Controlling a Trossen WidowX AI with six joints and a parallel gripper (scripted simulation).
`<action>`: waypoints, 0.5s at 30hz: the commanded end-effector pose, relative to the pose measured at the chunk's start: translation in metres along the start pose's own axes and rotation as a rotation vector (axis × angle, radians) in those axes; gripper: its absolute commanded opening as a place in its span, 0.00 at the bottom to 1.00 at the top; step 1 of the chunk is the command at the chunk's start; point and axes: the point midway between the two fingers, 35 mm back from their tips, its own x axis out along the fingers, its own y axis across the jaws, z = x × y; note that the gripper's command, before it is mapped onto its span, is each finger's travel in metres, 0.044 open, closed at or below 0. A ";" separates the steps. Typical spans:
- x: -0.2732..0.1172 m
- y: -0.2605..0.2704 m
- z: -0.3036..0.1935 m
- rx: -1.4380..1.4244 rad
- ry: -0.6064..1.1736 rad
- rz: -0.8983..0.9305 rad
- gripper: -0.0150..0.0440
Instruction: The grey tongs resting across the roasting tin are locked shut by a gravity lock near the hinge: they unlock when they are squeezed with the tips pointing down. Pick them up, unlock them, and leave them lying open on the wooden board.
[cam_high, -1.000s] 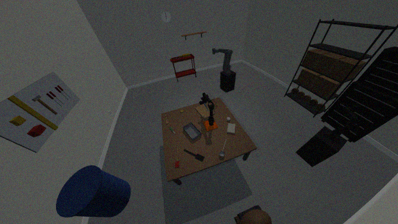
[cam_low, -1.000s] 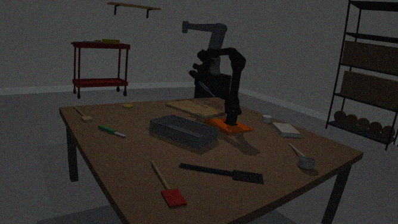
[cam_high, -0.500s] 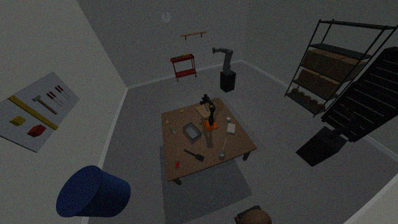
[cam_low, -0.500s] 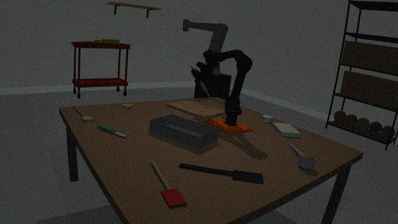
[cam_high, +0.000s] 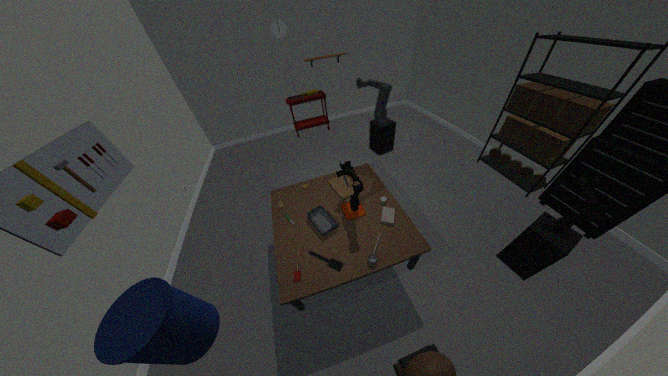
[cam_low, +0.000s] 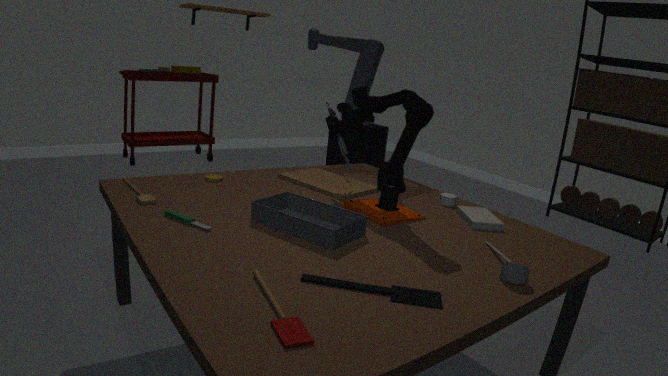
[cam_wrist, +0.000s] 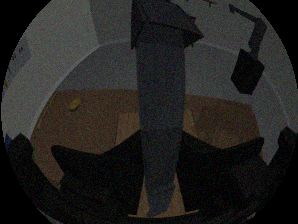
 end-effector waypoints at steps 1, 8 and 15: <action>-0.009 0.002 0.005 -0.020 -0.082 0.001 0.00; -0.020 0.004 0.003 -0.040 -0.192 0.001 0.00; -0.026 0.005 0.002 -0.051 -0.245 0.000 0.00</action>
